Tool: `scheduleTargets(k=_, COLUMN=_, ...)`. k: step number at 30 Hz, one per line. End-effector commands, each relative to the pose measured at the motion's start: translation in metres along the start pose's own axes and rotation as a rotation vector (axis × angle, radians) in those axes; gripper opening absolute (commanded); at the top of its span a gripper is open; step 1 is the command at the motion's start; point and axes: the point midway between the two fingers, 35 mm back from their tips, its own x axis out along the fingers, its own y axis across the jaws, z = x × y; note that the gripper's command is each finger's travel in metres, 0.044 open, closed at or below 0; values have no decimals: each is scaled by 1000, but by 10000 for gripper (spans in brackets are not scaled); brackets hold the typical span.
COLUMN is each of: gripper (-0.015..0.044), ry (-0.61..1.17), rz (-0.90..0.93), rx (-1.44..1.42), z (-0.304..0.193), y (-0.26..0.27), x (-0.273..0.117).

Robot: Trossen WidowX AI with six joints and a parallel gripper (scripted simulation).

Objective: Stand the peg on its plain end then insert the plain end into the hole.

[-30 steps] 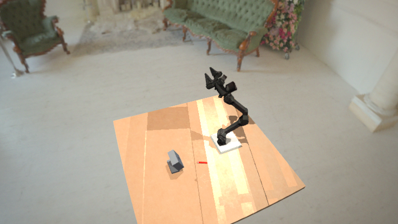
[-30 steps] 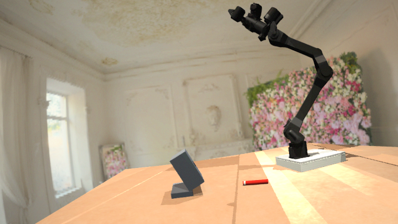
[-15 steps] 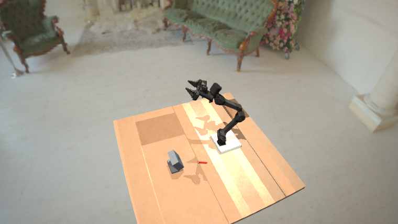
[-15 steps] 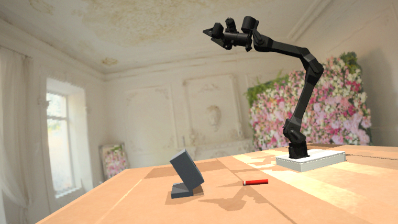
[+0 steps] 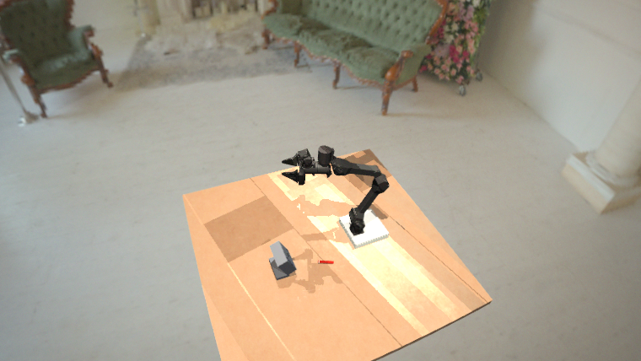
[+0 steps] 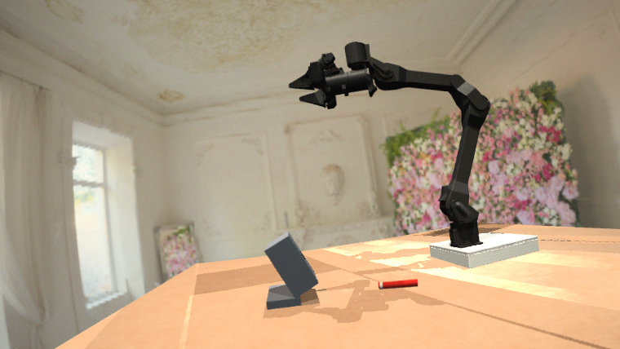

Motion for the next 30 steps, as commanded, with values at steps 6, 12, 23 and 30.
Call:
scheduleTargets(k=6, gripper=440, ry=169, rz=83, rx=41, z=-55, y=28, x=18)
scheduleTargets(k=12, gripper=440, ry=332, rz=123, rx=76, z=-102, y=48, x=25)
scheduleTargets(k=23, gripper=440, ry=609, rz=149, rx=108, z=-181, y=78, x=17)
scheduleTargets(k=30, gripper=440, ry=765, rz=150, rx=114, z=-223, y=92, x=5)
